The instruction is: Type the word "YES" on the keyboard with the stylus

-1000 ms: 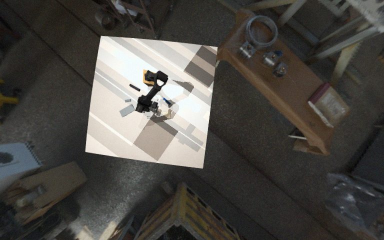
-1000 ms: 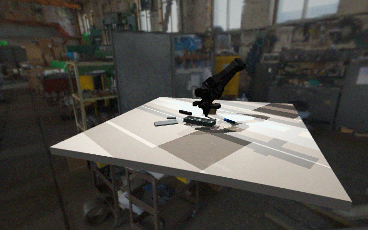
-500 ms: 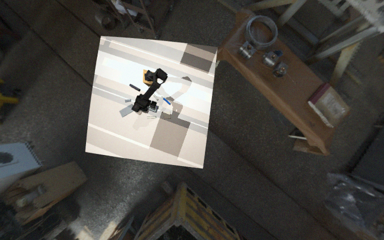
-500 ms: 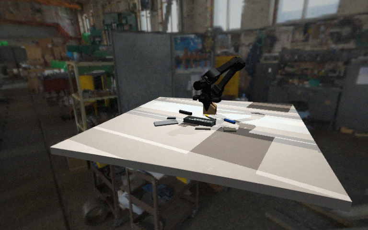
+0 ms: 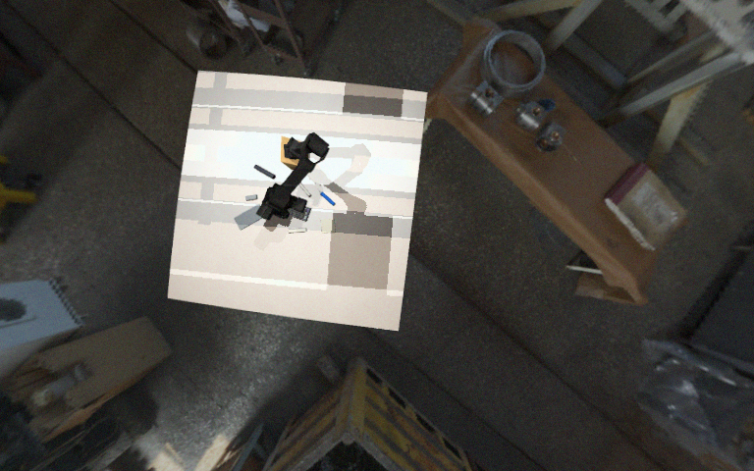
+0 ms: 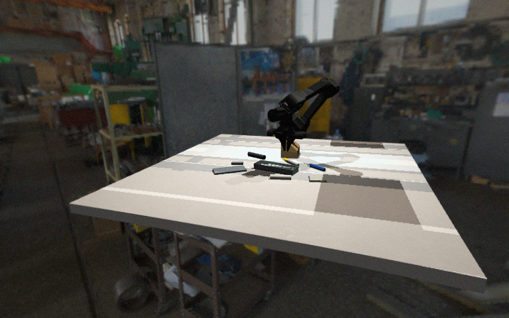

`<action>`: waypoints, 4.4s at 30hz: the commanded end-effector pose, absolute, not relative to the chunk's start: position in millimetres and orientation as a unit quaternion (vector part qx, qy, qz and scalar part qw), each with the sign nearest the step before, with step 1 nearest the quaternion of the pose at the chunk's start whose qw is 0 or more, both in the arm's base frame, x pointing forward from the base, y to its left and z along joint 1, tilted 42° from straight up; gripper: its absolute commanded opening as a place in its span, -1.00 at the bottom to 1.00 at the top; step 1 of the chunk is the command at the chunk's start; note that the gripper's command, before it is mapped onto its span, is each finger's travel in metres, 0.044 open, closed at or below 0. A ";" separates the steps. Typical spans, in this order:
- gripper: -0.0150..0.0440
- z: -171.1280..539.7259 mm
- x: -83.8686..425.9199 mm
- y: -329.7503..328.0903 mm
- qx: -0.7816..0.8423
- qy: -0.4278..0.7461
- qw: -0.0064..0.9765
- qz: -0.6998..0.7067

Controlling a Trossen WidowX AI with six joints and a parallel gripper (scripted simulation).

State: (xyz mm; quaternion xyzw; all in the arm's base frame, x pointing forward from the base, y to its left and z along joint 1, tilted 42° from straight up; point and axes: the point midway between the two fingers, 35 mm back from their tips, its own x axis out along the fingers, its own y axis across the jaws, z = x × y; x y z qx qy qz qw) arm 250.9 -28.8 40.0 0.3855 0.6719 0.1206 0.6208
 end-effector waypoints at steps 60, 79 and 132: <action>0.02 117.9 222.8 109.2 0.581 0.455 0.151 -0.658; 0.02 110.5 224.2 115.8 0.581 0.456 0.151 -0.658; 0.02 84.5 226.8 139.1 0.581 0.456 0.151 -0.657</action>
